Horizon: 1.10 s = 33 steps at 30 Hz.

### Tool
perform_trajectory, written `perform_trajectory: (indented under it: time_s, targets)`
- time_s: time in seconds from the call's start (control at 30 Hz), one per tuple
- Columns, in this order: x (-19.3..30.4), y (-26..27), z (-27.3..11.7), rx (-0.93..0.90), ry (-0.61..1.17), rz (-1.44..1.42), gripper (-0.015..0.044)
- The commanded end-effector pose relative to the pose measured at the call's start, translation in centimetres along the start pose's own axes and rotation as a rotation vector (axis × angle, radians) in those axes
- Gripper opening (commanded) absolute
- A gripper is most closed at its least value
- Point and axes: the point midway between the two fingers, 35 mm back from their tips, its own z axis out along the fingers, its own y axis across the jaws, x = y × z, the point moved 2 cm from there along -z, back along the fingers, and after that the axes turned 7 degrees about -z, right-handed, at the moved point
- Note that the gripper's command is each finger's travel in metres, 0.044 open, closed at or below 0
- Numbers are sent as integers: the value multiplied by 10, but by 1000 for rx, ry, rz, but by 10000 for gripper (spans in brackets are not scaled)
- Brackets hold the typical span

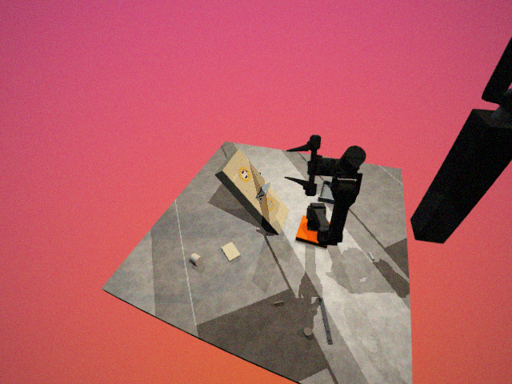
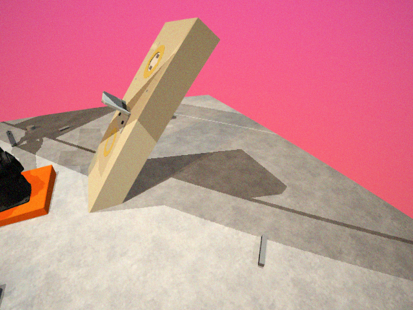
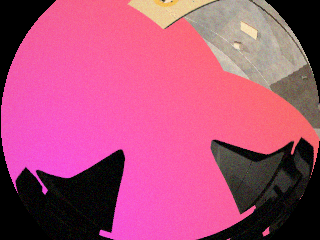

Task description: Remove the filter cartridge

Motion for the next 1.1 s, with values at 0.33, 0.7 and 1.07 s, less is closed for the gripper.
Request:
perform_trajectory:
  time_s: [0.33, 0.7, 1.07]
  targets:
    - [-72, 72, -25, -125, -33, -670, 111]
    - [-128, 96, -13, -83, -112, -1079, 109]
    - [-177, 100, 13, 50, -153, -1484, 109]
